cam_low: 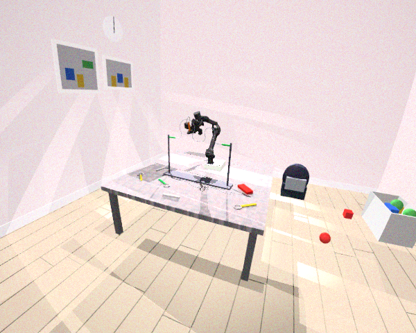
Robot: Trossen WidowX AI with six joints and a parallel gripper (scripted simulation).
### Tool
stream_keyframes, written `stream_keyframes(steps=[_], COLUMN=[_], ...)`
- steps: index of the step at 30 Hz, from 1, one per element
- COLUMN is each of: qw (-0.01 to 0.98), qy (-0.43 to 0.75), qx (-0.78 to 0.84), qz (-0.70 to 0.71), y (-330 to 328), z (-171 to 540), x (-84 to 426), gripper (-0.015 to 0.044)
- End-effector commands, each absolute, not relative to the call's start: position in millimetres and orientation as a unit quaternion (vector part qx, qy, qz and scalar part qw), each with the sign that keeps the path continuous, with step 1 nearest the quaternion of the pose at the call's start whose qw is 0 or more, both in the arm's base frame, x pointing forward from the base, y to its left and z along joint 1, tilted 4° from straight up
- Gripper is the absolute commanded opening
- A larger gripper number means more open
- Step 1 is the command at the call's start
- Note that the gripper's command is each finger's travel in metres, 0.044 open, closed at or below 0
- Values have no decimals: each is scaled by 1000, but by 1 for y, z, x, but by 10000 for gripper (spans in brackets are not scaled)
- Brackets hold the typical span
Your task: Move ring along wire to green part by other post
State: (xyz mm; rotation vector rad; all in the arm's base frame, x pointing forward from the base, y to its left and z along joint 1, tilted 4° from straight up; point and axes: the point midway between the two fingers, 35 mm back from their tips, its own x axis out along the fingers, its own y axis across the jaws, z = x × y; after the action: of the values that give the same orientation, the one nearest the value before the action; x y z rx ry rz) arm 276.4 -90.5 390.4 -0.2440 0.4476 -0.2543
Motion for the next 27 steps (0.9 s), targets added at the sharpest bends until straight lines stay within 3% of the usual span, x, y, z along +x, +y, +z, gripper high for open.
stream_keyframes(steps=[1,27], qw=[954,907], qy=[216,200], qx=[-155,-322], qz=[-135,-181], y=[-92,-106], z=[392,399], x=[275,274], gripper=[-150,-150])
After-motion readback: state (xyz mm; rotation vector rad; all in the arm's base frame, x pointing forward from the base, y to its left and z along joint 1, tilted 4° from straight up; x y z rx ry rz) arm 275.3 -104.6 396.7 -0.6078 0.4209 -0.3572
